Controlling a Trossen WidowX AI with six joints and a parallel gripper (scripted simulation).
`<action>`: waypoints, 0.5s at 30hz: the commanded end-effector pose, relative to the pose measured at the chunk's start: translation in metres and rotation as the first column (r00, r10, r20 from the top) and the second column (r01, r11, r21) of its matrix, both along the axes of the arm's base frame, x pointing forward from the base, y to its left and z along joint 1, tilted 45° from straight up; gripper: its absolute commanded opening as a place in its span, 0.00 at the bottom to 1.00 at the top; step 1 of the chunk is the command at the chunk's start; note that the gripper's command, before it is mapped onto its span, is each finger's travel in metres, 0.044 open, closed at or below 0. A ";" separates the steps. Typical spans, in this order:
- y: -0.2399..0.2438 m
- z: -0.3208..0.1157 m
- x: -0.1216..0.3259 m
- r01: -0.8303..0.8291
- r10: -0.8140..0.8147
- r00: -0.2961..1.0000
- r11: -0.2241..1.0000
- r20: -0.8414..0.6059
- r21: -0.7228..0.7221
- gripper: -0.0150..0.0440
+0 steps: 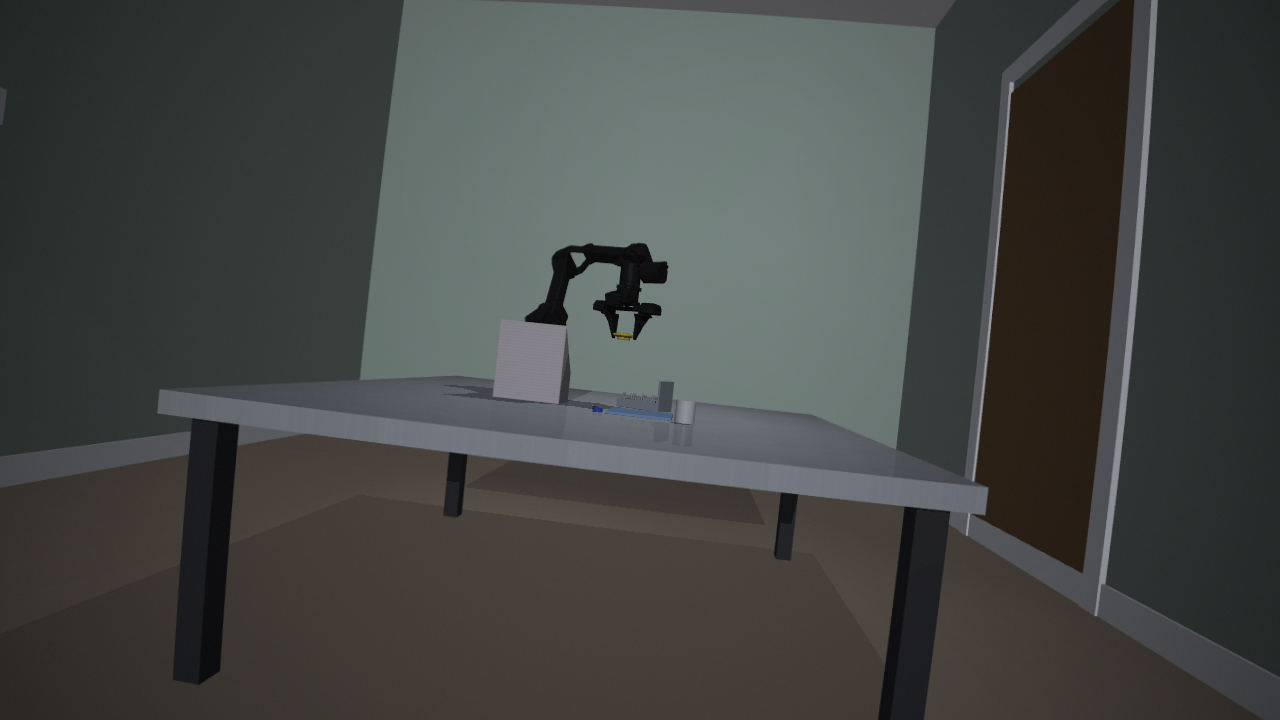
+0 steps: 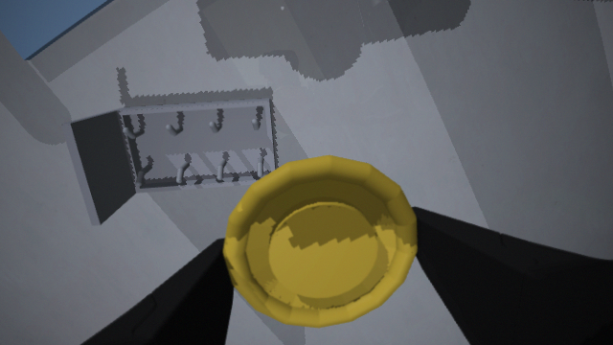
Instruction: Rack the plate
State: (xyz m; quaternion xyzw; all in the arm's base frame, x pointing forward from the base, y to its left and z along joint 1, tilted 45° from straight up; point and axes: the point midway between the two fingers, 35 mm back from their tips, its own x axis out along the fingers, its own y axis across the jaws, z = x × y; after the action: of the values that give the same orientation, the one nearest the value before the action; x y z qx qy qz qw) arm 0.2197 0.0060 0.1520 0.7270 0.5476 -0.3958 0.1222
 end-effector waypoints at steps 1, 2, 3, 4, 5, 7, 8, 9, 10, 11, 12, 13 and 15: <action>0.007 0.003 -0.007 0.062 -0.062 0.996 0.998 -0.062 0.011 0.25; 0.007 0.003 -0.007 0.062 -0.062 0.996 0.998 -0.062 0.011 0.25; 0.007 0.003 -0.007 0.062 -0.062 0.996 0.998 -0.062 0.011 0.25; 0.007 0.003 -0.007 0.062 -0.062 0.996 0.998 -0.062 0.011 0.25; 0.007 0.003 -0.007 0.062 -0.062 0.996 0.998 -0.062 0.011 0.25; 0.008 0.000 -0.007 0.049 -0.049 0.997 0.999 -0.060 -0.004 0.25; 0.008 -0.003 -0.008 0.032 -0.033 0.998 0.999 -0.058 -0.022 0.25; 0.009 -0.008 -0.008 0.011 -0.014 0.998 0.999 -0.055 -0.045 0.25; 0.010 -0.012 -0.009 -0.009 0.005 0.999 0.998 -0.053 -0.068 0.25; 0.010 -0.016 -0.009 -0.028 0.024 0.998 0.995 -0.050 -0.090 0.25; 0.011 -0.020 -0.010 -0.047 0.042 0.998 0.992 -0.048 -0.113 0.25; 0.011 -0.024 -0.010 -0.066 0.061 0.997 0.988 -0.046 -0.136 0.25; 0.012 -0.032 -0.010 -0.103 0.097 0.994 0.978 -0.042 -0.181 0.25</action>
State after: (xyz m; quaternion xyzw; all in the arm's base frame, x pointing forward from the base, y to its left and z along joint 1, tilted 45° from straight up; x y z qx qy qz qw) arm 0.2107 0.0166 0.1307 0.6953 0.5443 -0.4396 0.1642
